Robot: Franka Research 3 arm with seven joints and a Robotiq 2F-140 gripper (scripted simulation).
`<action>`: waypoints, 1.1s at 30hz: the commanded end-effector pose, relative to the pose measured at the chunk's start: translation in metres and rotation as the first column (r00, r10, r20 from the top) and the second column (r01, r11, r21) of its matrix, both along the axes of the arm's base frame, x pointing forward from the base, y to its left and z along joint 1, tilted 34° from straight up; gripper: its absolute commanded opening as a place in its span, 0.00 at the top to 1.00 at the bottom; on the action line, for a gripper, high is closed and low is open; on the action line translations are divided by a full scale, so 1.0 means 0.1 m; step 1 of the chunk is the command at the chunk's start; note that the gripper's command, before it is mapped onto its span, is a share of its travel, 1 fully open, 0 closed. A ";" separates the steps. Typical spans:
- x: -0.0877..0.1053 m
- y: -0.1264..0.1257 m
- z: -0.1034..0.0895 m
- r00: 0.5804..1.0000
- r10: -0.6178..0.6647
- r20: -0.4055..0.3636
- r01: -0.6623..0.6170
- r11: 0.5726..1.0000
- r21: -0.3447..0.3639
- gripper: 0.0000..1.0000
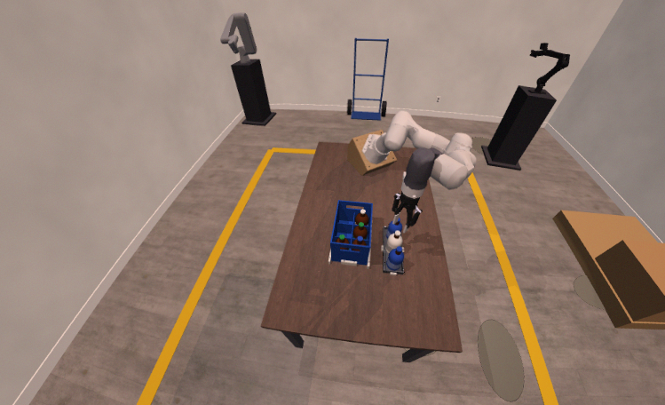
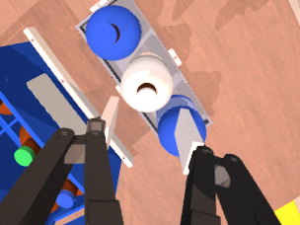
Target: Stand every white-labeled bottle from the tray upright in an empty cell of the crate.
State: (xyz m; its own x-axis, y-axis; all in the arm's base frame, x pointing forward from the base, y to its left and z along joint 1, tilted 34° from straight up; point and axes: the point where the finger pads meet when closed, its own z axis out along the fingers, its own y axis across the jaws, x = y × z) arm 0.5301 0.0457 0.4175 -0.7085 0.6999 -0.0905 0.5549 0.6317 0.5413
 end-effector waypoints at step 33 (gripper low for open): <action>0.14 0.09 -0.22 1.000 -0.008 0.005 0.008 1.000 0.002 0.62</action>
State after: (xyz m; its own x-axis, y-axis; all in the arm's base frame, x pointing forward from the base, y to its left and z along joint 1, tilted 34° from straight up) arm 0.5430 0.0545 0.3958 -0.7077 0.7004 -0.0926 0.5538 0.6313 0.5428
